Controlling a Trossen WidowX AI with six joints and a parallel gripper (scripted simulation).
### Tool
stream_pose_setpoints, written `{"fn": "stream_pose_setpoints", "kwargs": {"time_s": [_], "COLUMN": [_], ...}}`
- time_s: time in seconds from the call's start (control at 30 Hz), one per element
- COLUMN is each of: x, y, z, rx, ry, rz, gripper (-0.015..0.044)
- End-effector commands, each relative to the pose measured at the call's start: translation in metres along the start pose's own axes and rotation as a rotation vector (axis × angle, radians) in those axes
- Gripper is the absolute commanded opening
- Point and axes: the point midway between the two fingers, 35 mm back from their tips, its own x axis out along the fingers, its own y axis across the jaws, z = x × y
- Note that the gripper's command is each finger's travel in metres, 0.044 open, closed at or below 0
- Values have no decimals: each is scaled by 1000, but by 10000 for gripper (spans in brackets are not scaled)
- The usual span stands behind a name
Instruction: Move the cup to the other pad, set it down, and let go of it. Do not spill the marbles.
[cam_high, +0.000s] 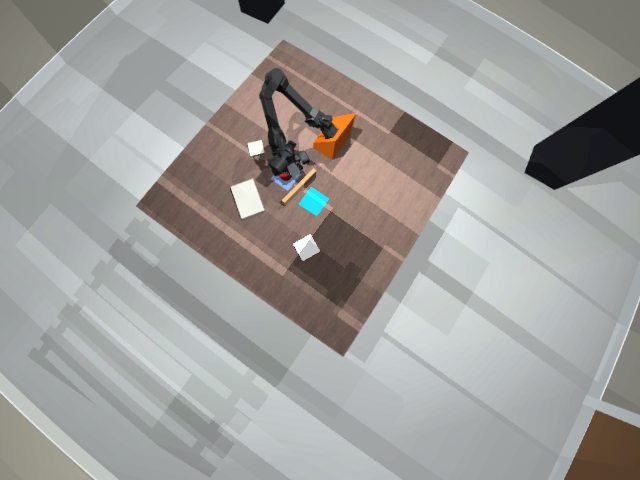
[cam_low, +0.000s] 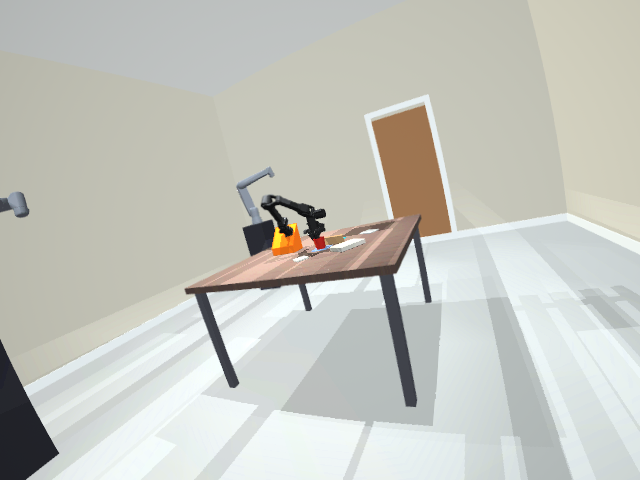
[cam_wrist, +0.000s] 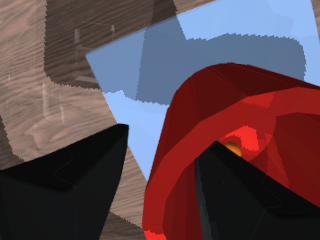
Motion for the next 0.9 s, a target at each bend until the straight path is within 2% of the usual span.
{"fn": "stream_pose_setpoints", "kwargs": {"time_s": [0.0,0.33,0.53,0.87], "x": [0,0,-5,-35], "y": [0,0,-1,-2], "z": [0,0,1,5], "rx": [1,1,1,-3], "ry": [0,0,-2,-7], "rz": [-1,-1,0,4], "gripper": [69,2,0,0]}}
